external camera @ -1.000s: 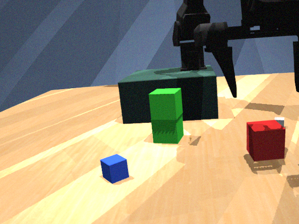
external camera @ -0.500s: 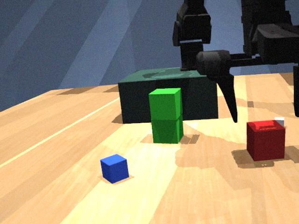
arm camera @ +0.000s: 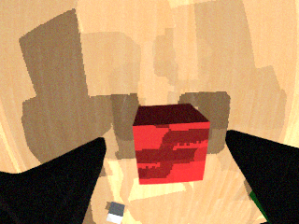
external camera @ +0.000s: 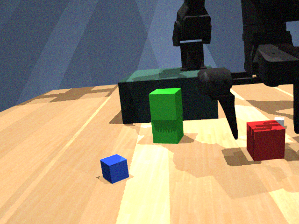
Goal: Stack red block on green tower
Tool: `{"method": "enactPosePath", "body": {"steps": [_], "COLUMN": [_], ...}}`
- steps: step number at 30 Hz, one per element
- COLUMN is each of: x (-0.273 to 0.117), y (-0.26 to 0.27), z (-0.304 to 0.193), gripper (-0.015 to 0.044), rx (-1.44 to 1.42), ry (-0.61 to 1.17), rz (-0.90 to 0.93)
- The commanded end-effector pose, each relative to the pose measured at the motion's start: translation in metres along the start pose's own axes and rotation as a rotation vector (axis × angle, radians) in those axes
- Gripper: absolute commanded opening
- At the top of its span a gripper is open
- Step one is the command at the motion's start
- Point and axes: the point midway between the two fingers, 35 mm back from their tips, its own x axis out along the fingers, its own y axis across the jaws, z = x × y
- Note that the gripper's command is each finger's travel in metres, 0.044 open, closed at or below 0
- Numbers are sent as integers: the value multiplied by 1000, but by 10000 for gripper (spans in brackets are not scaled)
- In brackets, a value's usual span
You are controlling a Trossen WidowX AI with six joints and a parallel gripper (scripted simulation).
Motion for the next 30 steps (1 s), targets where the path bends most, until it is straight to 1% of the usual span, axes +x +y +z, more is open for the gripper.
{"method": "enactPosePath", "body": {"steps": [1, 9, 26, 30], "x": [9, 21, 20, 20], "y": [-1, -1, -1, -1], "z": [-3, -4, -4, -4], "gripper": [440, 440, 440, 335], "rx": [-1, -1, -1, -1], "ry": [11, 11, 11, 11], "rz": [-5, -5, -5, -5]}}
